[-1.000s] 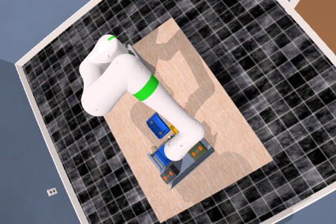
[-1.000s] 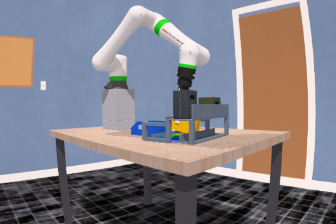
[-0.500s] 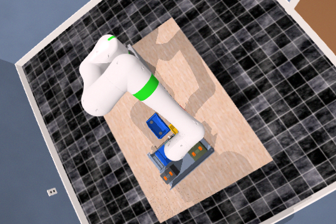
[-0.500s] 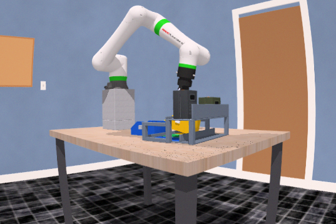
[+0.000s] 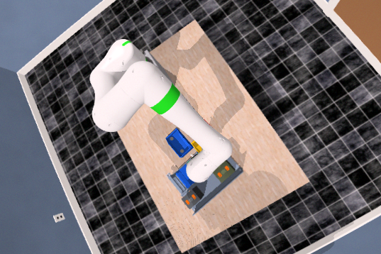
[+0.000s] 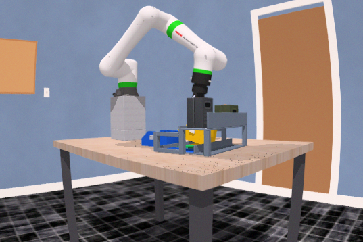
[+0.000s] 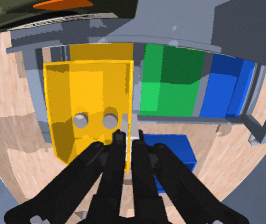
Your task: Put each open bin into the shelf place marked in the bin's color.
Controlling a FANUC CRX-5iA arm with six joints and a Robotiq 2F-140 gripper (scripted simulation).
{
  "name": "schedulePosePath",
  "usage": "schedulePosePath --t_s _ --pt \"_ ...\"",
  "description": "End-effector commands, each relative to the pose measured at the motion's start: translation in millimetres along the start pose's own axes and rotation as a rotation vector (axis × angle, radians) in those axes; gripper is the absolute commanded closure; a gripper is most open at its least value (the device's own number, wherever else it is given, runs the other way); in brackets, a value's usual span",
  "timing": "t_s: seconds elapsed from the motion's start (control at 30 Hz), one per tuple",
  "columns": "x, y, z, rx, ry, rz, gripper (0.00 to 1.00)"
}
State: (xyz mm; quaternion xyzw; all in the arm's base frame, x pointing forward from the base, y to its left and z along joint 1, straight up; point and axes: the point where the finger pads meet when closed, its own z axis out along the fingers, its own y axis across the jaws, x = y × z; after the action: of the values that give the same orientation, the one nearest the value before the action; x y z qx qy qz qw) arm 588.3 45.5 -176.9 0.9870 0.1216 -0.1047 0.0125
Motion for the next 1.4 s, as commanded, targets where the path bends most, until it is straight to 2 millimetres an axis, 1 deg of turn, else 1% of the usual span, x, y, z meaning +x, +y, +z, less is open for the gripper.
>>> schedulePosePath --t_s 0.0,0.73,1.37 --pt "1 0 0 0.000 0.003 0.000 1.00" --pt "13 0 -1 0.000 0.028 0.000 1.00" --pt "17 0 -1 0.000 0.037 0.000 1.00"
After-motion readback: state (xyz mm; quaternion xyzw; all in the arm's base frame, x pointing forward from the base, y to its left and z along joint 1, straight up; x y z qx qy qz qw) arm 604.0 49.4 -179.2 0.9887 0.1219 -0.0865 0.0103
